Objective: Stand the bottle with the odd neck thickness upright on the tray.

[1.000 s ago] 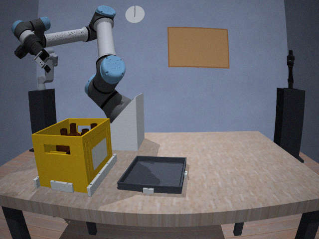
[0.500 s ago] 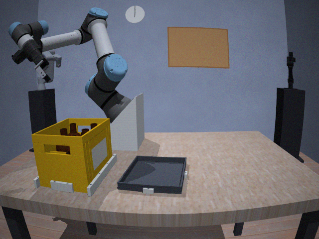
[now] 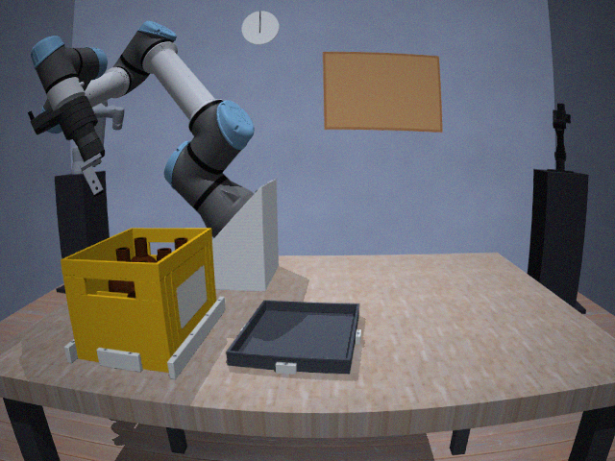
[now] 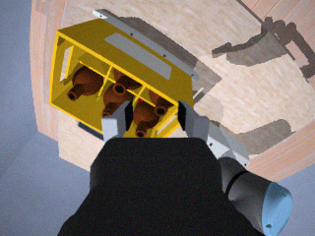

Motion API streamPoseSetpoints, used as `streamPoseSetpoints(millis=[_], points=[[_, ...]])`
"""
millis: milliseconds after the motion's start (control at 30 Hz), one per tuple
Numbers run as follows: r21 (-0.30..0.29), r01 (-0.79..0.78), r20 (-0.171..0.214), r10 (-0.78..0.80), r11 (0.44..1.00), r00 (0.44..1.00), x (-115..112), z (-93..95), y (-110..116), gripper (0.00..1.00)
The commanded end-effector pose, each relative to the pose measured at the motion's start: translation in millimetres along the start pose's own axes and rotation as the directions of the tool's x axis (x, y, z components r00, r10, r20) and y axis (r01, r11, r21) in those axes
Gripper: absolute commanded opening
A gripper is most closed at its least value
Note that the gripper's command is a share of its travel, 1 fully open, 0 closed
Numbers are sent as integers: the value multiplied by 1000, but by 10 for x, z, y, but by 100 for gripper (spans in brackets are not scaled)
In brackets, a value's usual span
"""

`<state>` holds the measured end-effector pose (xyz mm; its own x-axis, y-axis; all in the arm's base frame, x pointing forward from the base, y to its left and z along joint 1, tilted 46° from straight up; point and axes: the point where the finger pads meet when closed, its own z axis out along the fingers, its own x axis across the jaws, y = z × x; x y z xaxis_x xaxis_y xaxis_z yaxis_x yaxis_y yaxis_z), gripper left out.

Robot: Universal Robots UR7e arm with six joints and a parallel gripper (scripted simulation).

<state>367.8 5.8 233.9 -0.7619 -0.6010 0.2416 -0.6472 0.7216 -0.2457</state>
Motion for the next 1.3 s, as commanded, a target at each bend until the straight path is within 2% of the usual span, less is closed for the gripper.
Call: streamPoseSetpoints(millis=[0,167,367,467,767,800,1267], points=[[84,43,-77,-37,996,996,-188,194,-32,100],[216,132,-167,-96,967,981,-487,422,41,100],[326,204,-227,-133,923,965,-720,557,153,100],[354,222,-240,-141,909,960,-777,585,188,100],[368,230,-247,-144,901,958,-806,598,207,100],[368,230,-247,-144,901,958,-806,598,207,0],[368,230,-247,-144,901,958,-806,598,207,0]])
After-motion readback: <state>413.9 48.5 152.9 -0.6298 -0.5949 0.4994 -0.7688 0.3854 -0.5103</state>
